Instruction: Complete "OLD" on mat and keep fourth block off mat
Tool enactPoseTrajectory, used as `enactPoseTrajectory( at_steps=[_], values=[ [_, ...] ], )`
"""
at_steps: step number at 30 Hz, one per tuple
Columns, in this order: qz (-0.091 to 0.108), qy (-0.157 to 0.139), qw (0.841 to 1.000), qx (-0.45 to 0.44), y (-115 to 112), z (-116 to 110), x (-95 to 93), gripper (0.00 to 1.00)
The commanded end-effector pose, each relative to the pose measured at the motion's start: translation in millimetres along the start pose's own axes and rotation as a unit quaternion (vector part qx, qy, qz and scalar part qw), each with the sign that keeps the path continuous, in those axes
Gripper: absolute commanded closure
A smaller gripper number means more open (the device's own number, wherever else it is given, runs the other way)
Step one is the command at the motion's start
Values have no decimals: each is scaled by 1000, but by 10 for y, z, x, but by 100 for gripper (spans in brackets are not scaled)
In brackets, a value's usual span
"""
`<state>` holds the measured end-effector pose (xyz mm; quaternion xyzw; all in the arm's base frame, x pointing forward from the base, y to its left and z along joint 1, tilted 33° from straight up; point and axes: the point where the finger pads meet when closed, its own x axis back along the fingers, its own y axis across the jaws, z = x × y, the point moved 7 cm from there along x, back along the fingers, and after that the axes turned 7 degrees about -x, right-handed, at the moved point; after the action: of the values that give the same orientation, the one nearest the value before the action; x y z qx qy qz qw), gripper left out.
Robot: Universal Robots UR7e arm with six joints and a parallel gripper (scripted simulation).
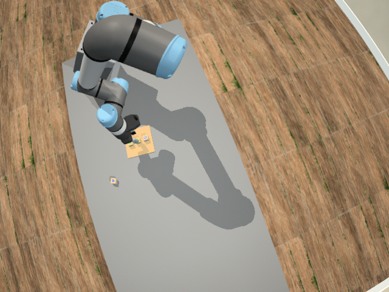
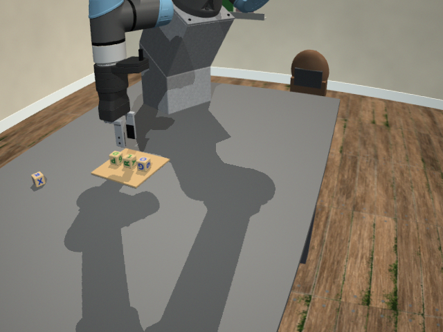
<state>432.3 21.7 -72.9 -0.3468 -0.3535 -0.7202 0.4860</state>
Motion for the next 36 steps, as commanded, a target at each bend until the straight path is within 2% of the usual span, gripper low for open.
enactPoseTrajectory(
  at_steps=[1, 13, 14, 36],
  values=[
    [2, 1, 1000, 0, -16, 1, 185, 21],
    [1, 1, 1000, 0, -8, -2, 284, 21],
    [1, 1, 1000, 1, -5, -1, 284, 0],
    [2, 1, 1000, 1, -6, 1, 284, 0]
  ],
)
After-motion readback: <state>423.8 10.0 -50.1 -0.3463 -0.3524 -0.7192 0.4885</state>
